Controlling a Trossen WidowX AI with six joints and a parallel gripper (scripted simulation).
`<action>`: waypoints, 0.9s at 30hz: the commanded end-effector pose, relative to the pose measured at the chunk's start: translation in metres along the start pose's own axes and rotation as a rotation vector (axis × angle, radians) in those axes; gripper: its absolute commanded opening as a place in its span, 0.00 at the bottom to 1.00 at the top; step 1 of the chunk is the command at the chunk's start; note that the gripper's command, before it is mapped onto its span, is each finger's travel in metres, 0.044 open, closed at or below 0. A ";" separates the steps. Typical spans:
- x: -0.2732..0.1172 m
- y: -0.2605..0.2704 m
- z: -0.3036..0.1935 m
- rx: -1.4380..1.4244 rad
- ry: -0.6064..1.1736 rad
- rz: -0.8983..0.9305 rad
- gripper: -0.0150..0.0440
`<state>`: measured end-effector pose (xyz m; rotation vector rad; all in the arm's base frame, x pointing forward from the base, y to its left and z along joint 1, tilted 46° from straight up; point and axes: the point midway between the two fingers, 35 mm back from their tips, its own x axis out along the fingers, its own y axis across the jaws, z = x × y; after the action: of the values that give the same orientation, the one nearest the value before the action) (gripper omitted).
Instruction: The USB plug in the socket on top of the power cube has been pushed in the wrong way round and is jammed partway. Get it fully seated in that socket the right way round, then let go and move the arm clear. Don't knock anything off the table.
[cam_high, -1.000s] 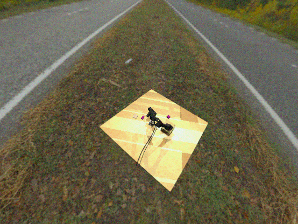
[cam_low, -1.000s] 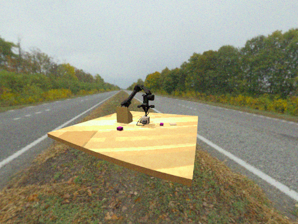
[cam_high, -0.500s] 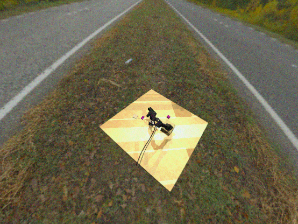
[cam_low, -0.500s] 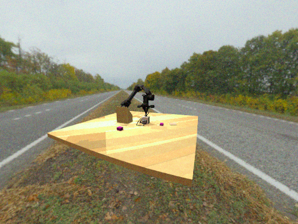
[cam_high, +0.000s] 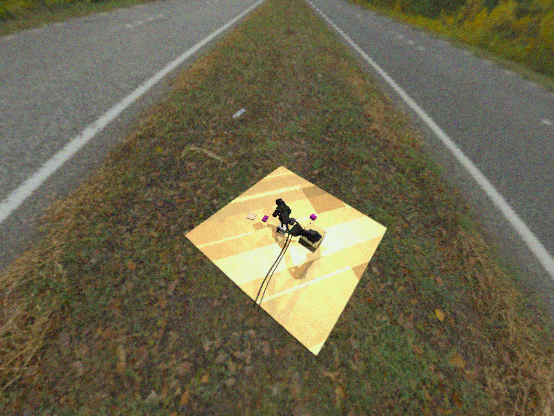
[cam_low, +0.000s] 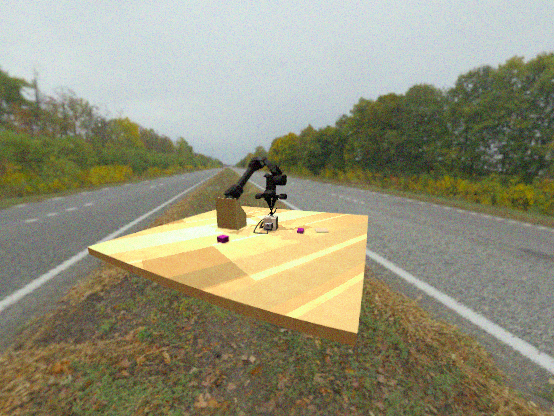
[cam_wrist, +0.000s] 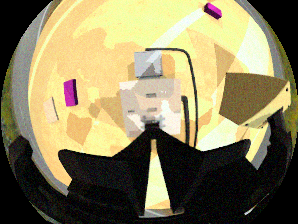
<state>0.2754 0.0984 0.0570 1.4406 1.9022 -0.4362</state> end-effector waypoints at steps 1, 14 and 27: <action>-0.004 0.001 0.000 -0.007 -0.005 0.001 0.25; -0.013 0.001 0.001 -0.007 -0.005 0.001 0.25; -0.021 0.001 0.001 -0.007 -0.006 0.001 0.25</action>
<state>0.2780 0.0860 0.0697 1.4417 1.9022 -0.4353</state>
